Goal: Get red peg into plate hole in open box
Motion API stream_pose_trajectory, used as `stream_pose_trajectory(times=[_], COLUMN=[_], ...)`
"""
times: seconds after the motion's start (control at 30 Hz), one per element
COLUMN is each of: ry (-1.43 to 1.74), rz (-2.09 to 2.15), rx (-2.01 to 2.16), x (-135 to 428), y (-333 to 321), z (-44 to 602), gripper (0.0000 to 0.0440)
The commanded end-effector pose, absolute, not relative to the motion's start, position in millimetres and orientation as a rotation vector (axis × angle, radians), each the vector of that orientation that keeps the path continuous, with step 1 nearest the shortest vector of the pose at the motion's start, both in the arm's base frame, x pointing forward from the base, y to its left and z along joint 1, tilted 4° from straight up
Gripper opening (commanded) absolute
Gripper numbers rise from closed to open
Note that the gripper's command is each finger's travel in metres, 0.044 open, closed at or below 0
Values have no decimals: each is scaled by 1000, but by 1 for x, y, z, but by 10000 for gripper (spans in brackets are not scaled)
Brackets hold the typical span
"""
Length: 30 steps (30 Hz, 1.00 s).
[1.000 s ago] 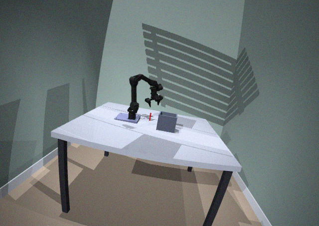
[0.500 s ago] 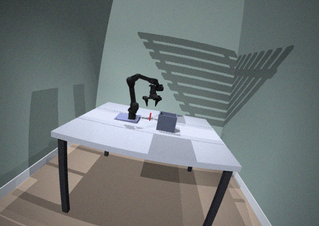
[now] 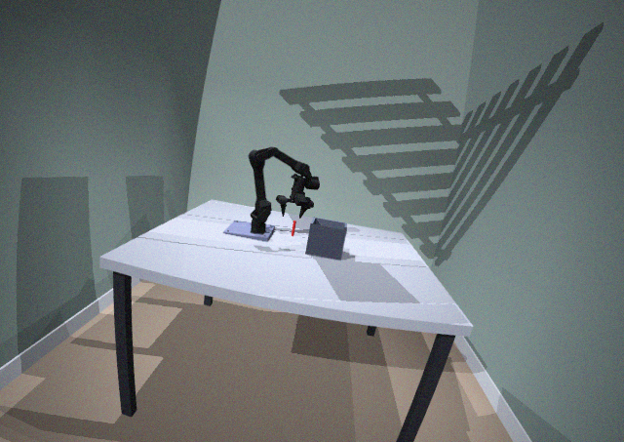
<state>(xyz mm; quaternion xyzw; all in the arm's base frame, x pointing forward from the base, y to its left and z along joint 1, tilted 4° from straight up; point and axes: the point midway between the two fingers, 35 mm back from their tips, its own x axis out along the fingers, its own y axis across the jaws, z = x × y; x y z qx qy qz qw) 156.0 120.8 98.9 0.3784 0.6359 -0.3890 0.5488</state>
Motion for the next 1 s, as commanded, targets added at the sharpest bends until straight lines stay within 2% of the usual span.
stream_pose_trajectory(times=[0.0, 0.27, 0.4, 0.9, 0.97], ry=[1510, 1493, 1480, 1495, 1498], rz=[-944, -983, -995, -947, -929], rx=[914, 953, 968, 979, 991], x=[156, 157, 158, 173, 175], y=[119, 115, 113, 119, 121], z=[87, 59, 49, 35, 37], gripper=[440, 438, 413, 33, 2])
